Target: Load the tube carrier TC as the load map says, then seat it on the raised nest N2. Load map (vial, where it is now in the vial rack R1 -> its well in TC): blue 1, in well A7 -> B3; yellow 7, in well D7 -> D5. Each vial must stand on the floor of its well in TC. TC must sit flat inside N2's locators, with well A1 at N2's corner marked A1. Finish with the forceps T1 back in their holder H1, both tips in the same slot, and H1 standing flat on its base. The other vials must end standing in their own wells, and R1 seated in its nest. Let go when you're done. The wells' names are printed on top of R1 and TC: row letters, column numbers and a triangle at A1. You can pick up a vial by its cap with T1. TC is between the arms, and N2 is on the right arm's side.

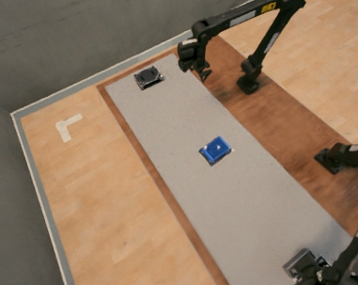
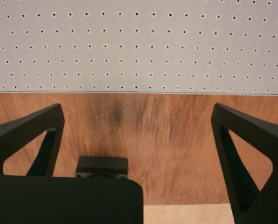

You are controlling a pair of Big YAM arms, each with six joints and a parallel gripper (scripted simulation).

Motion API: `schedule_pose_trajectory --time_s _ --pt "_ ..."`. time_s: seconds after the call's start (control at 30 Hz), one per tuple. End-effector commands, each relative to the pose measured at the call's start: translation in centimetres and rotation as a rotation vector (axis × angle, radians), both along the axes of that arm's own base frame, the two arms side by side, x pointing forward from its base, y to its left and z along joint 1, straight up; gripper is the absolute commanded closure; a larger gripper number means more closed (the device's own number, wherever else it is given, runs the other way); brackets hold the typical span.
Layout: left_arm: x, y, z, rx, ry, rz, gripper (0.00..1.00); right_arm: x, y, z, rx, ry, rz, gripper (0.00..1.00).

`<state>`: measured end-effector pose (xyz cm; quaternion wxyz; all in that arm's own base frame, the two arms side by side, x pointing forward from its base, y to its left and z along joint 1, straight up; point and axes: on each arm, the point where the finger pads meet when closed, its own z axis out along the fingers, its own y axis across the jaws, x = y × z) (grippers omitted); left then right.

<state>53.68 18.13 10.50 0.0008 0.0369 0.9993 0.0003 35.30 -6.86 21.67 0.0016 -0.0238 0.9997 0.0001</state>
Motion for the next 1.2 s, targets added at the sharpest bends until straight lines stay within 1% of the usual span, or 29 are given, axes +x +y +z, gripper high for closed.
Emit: schedule_pose_trajectory --time_s 0.0,0.13,0.17,0.4,0.53,0.63,0.7,0.73,0.77,0.93,1.07,1.17 --pt "1.4 1.5 3.8 0.022 -0.063 0.008 0.92 0.8 -0.1 1.2 -0.007 -0.032 -0.013 0.00" --pt "1.4 1.5 4.0 0.022 -0.063 0.008 0.92 0.8 -0.1 1.2 -0.007 -0.032 -0.013 0.00" --pt "1.4 1.5 2.7 0.014 -0.040 0.008 0.92 0.8 -0.1 1.2 -0.007 -0.032 -0.013 0.00" --pt "1.3 1.5 4.8 0.023 -0.066 0.008 0.92 0.8 -0.1 1.2 -0.007 -0.032 -0.013 0.00" --pt "1.3 1.5 4.4 0.018 -0.052 0.008 0.92 0.8 -0.1 1.2 -0.007 -0.032 -0.013 0.00" --pt "1.3 1.5 5.3 0.022 -0.062 0.008 0.92 0.8 -0.1 1.2 -0.007 -0.032 -0.013 0.00" --pt "1.3 1.5 5.3 0.022 -0.062 0.008 0.92 0.8 -0.1 1.2 -0.007 -0.032 -0.013 0.00" --pt "1.3 1.5 4.3 0.016 -0.044 0.008 0.92 0.8 -0.1 1.2 -0.007 -0.032 -0.013 0.00" --pt "1.3 1.5 4.3 0.016 -0.044 0.008 0.92 0.8 -0.1 1.2 -0.007 -0.032 -0.013 0.00" --pt "1.3 1.5 5.8 0.022 -0.062 0.008 0.92 0.8 -0.1 1.2 -0.007 -0.032 -0.013 0.00" --pt "1.3 1.5 5.7 0.019 -0.055 0.008 0.92 0.8 -0.1 1.2 -0.007 -0.032 -0.013 0.00" --pt "1.2 1.5 6.3 0.022 -0.061 0.008 0.92 0.8 -0.1 1.2 -0.007 -0.032 -0.013 0.00"
